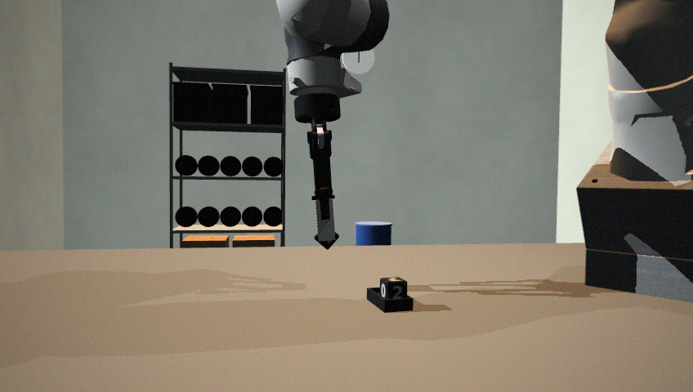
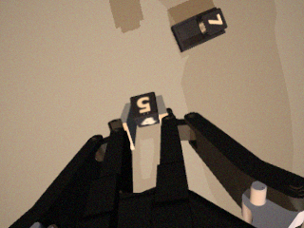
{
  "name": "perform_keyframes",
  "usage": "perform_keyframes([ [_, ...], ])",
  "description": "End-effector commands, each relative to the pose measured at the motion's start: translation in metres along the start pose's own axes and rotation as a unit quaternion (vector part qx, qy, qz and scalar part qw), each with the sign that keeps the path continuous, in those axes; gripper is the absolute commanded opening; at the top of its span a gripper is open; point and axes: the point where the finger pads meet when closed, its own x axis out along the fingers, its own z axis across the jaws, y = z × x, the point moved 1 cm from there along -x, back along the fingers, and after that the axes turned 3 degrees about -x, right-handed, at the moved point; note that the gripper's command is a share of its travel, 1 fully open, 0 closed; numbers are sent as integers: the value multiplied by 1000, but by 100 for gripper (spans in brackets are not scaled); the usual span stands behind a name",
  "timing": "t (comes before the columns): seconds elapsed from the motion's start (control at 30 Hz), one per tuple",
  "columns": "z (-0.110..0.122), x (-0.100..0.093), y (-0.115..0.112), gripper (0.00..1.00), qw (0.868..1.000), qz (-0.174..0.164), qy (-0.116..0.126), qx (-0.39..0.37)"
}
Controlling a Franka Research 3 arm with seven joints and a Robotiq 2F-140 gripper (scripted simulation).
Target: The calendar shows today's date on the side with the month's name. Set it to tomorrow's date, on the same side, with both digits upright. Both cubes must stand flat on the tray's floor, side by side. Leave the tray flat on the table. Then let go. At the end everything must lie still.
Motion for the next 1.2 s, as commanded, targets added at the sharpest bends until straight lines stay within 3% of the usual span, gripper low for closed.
perform_keyframes([
  [0.0, 7, 3, 6, 16, 997, 51, -7, 60],
  [0.17, -2, 2, 12, 16, 994, 90, 5, 64],
  [0.37, -3, 2, 8, 16, 994, 92, 4, 64],
  [0.57, 2, 3, 3, 16, 991, 116, -6, 62],
  [0.73, 2, 4, 0, 16, 981, 182, -15, 62],
  [0.9, -4, 4, 2, 16, 973, 219, -10, 65],
  [1.17, -5, 5, -1, 16, 973, 222, -11, 65],
])
